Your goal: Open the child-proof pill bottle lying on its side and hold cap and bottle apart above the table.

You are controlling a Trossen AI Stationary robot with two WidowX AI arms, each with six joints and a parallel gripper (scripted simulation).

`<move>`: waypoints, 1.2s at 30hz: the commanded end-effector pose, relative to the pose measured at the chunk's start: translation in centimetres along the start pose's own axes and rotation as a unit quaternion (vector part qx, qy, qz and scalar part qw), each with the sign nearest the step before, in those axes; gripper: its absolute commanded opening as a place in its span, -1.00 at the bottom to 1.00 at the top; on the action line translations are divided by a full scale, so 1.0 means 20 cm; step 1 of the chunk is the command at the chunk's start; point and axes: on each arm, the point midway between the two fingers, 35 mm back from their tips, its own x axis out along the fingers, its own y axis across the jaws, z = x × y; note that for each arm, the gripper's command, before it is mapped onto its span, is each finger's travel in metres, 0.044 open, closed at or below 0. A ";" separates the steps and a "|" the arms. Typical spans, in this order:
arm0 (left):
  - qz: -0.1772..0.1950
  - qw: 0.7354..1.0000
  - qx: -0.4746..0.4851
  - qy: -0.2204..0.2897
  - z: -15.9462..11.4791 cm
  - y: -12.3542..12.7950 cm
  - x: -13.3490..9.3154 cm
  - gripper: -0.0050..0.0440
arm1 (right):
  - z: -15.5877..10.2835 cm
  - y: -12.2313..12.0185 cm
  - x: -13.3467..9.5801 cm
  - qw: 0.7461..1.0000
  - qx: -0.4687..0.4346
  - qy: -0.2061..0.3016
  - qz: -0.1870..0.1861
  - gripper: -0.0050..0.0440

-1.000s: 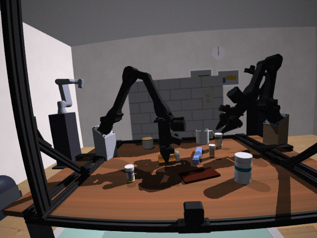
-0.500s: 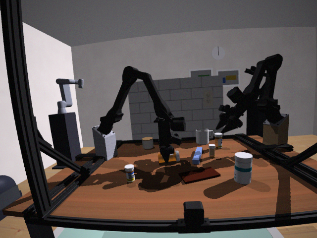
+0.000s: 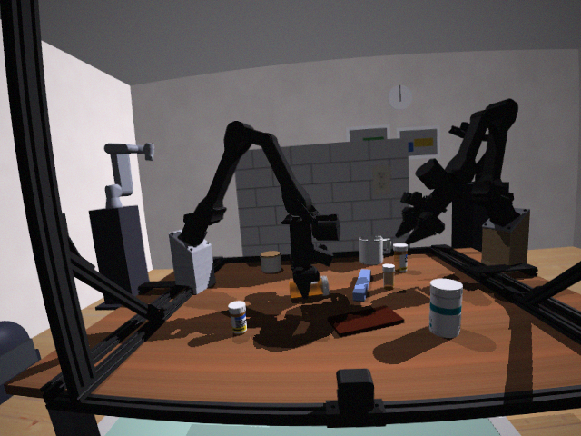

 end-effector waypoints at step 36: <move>-0.001 1.000 0.000 -0.001 0.00 0.00 -0.59 -0.80 | 0.00 0.00 0.00 1.000 0.000 0.000 0.000 1.00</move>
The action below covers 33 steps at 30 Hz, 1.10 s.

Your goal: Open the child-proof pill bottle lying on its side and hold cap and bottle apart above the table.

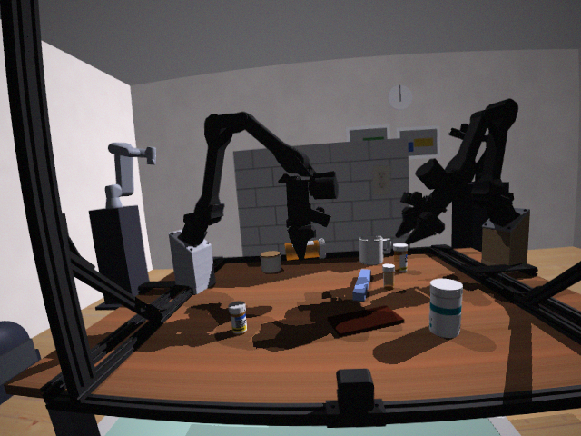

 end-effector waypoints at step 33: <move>-0.003 0.998 0.066 -0.009 -0.28 0.11 -0.04 -0.80 | 0.00 0.00 0.00 1.000 0.000 0.000 0.000 1.00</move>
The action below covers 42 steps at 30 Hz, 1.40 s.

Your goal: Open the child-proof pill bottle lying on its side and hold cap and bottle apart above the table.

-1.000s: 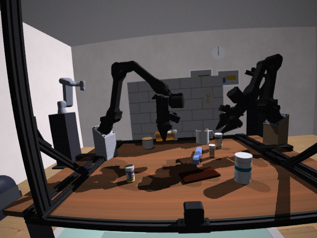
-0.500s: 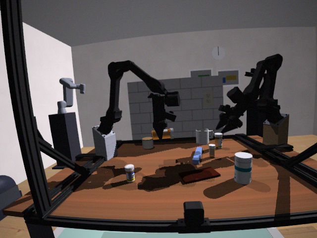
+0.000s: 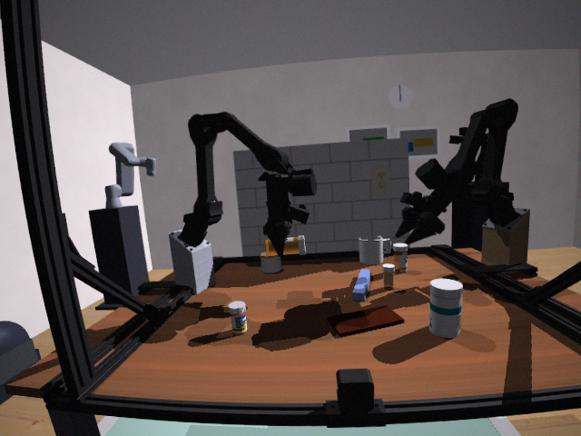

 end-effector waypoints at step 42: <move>0.000 1.000 0.008 -0.004 -0.03 0.01 0.00 -0.80 | 0.74 0.28 0.66 0.955 -0.009 -0.294 0.017 1.00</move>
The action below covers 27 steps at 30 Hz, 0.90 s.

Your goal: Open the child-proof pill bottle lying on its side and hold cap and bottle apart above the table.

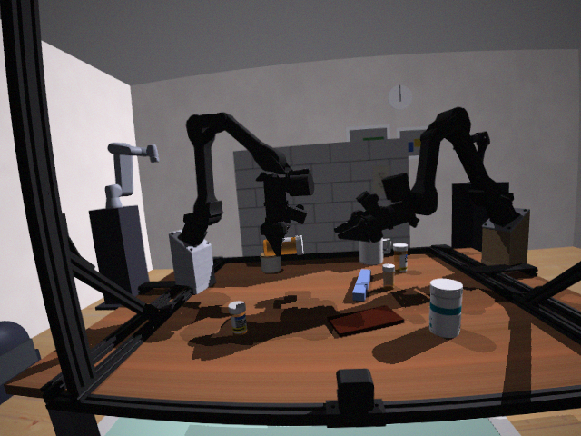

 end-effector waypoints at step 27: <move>0.001 1.000 0.002 -0.002 0.00 0.00 0.00 -0.80 | -0.09 0.03 0.33 0.992 -0.006 -0.123 -0.007 1.00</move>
